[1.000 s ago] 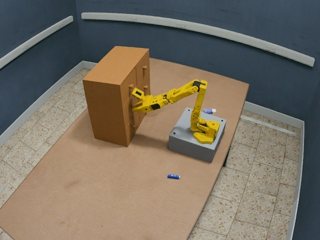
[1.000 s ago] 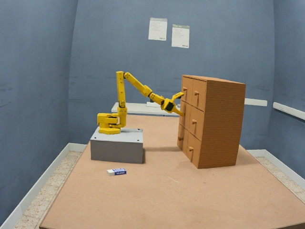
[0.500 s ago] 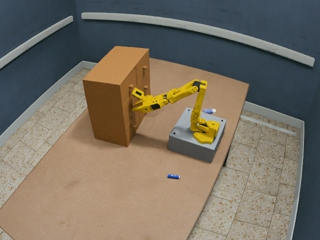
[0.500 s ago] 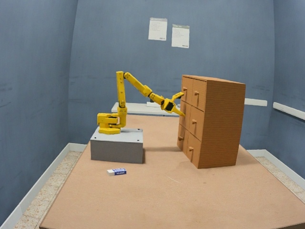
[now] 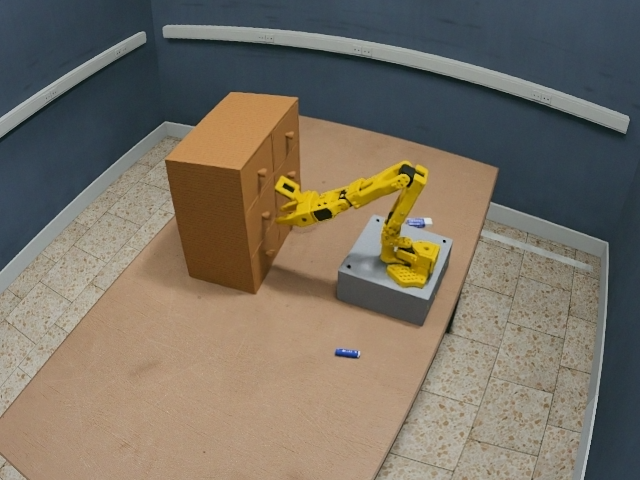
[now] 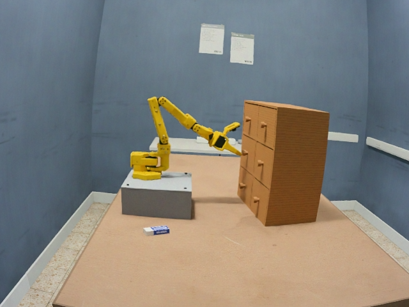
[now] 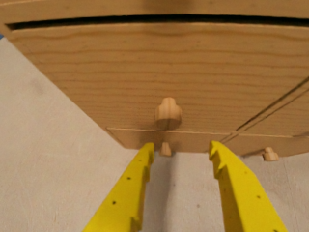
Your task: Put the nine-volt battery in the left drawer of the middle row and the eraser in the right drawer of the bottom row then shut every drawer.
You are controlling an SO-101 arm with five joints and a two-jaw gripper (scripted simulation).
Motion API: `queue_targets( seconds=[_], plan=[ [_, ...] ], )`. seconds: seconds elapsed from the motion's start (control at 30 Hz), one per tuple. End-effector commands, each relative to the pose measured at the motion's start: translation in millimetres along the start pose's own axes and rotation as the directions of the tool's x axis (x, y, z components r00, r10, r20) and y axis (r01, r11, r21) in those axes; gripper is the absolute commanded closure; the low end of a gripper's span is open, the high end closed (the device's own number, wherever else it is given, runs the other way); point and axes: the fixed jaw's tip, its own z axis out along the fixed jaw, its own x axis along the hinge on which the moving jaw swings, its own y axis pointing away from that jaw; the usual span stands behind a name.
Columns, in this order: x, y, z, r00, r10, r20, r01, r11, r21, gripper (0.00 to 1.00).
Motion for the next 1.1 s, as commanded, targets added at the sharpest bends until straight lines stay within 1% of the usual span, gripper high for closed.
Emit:
queue_targets(
  seconds=[0.0, 0.07, 0.3, 0.63, 1.07],
  plan=[
    [4.0, 1.9, -10.9, 1.0, -0.014, 0.001, 0.014, 1.0, -0.007, 0.79],
    [4.0, 1.9, -10.9, 1.0, -0.014, 0.001, 0.014, 1.0, -0.007, 0.79],
    [13.5, 2.7, -22.6, 1.0, -0.024, 0.002, 0.024, 1.0, -0.01, 0.79],
    [13.5, 2.7, -22.6, 1.0, -0.024, 0.002, 0.024, 1.0, -0.01, 0.79],
    [39.0, 0.9, -39.0, 0.98, -0.031, -0.197, 0.029, 1.0, -0.009, 0.79]
  ],
)
